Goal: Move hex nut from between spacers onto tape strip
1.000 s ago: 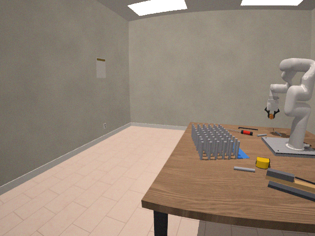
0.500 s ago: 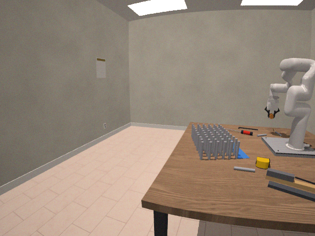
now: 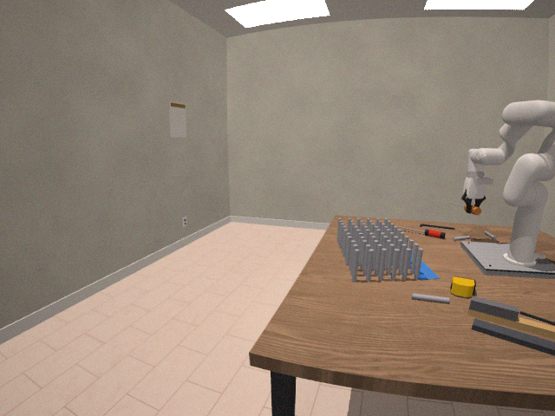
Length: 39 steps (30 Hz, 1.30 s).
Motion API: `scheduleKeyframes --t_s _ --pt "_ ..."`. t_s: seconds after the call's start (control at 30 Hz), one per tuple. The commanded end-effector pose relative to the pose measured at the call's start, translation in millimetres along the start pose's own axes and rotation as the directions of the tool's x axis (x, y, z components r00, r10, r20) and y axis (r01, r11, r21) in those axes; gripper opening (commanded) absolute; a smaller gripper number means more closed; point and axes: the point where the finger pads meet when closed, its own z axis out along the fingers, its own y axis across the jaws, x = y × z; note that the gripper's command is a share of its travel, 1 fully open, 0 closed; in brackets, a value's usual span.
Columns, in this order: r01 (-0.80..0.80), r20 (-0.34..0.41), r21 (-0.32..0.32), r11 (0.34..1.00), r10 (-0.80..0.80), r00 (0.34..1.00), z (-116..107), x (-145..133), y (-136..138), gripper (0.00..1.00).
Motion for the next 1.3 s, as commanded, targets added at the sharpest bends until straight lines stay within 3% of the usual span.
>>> scheduleKeyframes --t_s 0.0,0.2,0.27,0.3,0.43,0.63,0.77,0.83,0.87,1.27 --pt "0.275 0.015 0.003 0.961 -0.275 0.961 -4 43 53 0.00" --pt "0.554 0.002 0.009 0.832 -0.554 0.832 -1 87 103 0.00" --pt "0.554 0.002 0.009 0.832 -0.554 0.832 -1 87 103 0.00" --pt "0.673 -0.001 0.010 0.739 -0.673 0.739 -1 108 127 0.00" --pt "0.793 -0.001 0.010 0.610 -0.793 0.610 -1 132 155 0.00" --pt "0.939 0.007 0.016 0.344 -0.939 0.344 -7 173 205 0.00" --pt "0.989 0.014 0.028 0.145 -0.989 0.145 -7 173 206 0.00" --pt "0.989 0.014 0.028 0.145 -0.989 0.145 -7 173 206 0.00" --pt "0.999 0.014 0.038 0.035 -0.999 0.034 -7 173 206 0.00" --pt "0.999 0.014 0.038 0.035 -0.999 0.034 -7 173 206 0.00"
